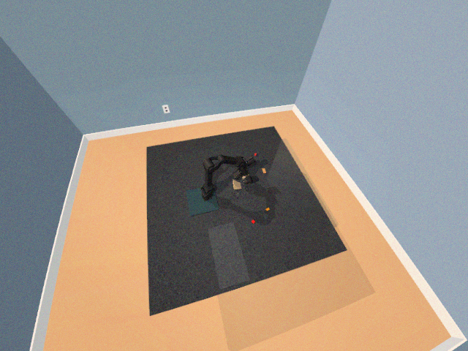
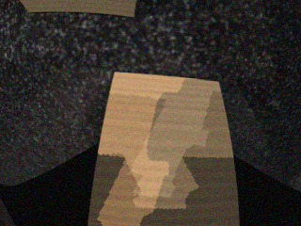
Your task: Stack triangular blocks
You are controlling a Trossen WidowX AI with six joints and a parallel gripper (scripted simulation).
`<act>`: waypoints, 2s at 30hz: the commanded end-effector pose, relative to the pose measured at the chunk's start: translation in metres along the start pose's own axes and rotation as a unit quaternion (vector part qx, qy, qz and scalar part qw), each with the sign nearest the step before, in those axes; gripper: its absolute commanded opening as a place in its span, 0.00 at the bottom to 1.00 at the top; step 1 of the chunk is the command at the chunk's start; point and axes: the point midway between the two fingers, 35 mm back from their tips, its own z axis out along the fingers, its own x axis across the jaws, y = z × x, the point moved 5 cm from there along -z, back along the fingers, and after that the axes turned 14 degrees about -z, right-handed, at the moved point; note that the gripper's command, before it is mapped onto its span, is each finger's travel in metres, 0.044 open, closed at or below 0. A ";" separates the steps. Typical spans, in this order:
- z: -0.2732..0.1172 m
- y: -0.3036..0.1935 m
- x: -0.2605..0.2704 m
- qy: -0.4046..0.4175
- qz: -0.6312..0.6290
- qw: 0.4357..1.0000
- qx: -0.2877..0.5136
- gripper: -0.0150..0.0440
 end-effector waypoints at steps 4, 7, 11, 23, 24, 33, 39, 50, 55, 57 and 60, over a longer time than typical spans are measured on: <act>-0.006 0.018 -0.004 0.023 0.002 0.996 0.082 0.25; -0.007 0.026 -0.006 0.032 0.002 0.992 0.119 0.25; -0.007 0.037 -0.009 0.045 0.002 0.985 0.168 0.25; -0.001 0.068 -0.018 0.081 0.001 0.947 0.312 0.25; 0.000 0.071 -0.019 0.085 0.001 0.942 0.324 0.25; -0.018 0.049 -0.019 0.083 0.009 0.931 0.356 0.57; -0.018 0.049 -0.019 0.083 0.009 0.931 0.356 0.83; -0.018 0.049 -0.019 0.083 0.009 0.931 0.356 1.00; -0.025 0.044 -0.019 0.083 0.009 0.931 0.357 1.00; -0.044 0.032 -0.018 0.084 0.009 0.930 0.358 1.00; -0.091 0.017 -0.013 0.085 0.009 0.928 0.362 1.00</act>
